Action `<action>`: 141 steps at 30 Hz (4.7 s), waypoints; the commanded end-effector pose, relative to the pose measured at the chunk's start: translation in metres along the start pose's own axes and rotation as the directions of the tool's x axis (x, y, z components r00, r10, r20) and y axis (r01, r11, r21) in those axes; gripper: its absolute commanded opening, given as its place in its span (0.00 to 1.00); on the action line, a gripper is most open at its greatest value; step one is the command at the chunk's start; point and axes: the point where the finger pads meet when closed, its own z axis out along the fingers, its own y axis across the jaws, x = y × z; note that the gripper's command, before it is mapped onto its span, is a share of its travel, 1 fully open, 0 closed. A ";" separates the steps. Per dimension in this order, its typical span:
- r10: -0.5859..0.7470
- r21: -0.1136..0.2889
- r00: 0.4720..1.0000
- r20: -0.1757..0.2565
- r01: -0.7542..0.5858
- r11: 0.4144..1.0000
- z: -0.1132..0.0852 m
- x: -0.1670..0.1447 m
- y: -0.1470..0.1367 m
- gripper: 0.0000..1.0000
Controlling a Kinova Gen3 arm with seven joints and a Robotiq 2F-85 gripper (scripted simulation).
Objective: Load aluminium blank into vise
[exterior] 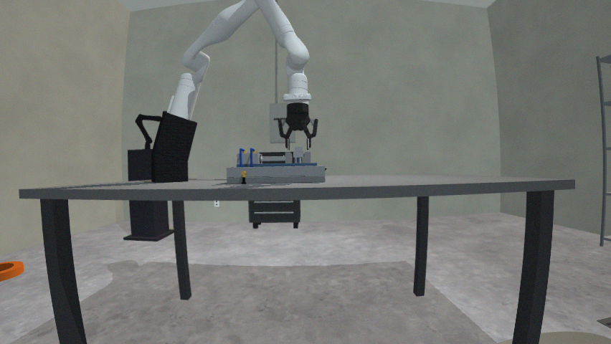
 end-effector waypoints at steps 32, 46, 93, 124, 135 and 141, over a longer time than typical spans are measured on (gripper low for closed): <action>0.000 0.002 1.000 -0.001 0.000 1.000 -0.001 0.000 -0.001 0.00; 0.000 0.002 1.000 -0.001 0.000 1.000 -0.001 0.000 -0.001 0.00; 0.000 0.002 1.000 -0.001 0.000 1.000 -0.001 0.000 -0.001 0.00; 0.000 0.002 1.000 -0.001 0.000 1.000 -0.027 0.000 -0.001 0.00; 0.000 0.002 1.000 -0.001 0.000 1.000 -0.041 0.000 -0.001 0.00; 0.000 0.002 1.000 -0.001 0.000 1.000 -0.046 0.000 -0.001 0.00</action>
